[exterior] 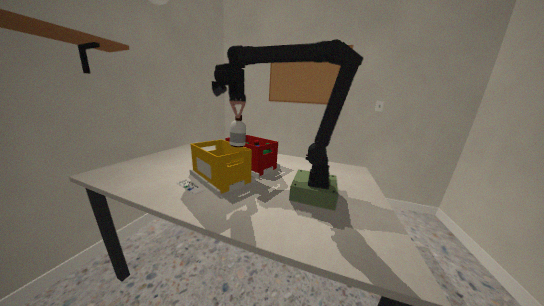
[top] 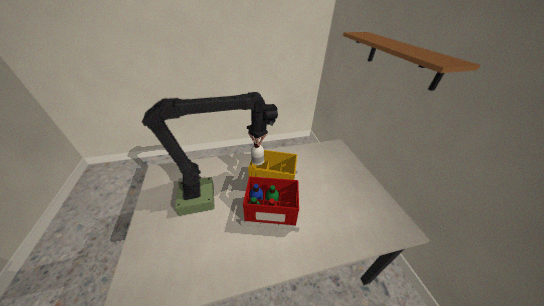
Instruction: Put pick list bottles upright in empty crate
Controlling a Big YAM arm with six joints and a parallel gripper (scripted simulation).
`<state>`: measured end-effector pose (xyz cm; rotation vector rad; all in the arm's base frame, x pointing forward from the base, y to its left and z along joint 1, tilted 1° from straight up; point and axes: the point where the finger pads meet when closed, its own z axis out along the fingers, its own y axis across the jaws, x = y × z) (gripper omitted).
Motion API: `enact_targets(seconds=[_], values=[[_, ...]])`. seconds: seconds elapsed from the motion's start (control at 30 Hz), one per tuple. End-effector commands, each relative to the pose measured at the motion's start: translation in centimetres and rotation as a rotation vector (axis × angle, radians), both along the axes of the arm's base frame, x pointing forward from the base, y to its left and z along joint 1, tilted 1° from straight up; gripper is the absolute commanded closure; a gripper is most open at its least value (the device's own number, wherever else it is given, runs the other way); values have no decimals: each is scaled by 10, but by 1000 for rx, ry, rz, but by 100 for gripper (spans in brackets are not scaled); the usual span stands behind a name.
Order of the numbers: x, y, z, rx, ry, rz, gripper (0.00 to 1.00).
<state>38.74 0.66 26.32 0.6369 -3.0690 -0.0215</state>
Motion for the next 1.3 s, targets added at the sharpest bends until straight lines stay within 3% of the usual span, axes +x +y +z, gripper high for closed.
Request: enact_targets(seconds=[0.0, 1.27], values=[[0, 4, 19, 1, -62, -5, 100], [-3, 0, 11, 1, -51, -8, 100]])
